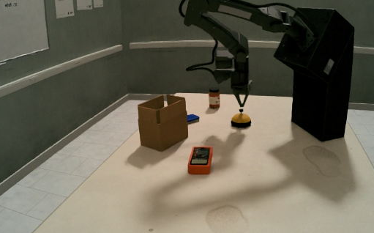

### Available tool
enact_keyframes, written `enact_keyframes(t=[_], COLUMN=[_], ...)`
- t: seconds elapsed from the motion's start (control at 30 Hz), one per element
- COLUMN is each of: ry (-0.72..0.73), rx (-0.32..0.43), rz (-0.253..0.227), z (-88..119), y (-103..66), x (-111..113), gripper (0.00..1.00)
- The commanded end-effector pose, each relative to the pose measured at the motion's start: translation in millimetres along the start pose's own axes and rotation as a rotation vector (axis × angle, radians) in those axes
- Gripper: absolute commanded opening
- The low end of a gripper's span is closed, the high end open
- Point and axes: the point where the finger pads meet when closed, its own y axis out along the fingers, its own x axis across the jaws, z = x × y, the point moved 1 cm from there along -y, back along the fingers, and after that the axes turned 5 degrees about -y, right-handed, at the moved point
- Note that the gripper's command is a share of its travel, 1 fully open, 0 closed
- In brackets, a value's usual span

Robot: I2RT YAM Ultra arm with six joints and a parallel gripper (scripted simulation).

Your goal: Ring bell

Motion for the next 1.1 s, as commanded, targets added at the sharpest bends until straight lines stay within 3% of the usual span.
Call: enact_keyframes(t=[0.0, 1.07], ry=[-0.01, -0.009], rx=[-0.027, -0.026], rz=[0.01, 0.01], z=[-13.1, -14.5], y=[2.0, -0.3], x=[-2.1, -0.8], gripper=[0.0, 0.0])
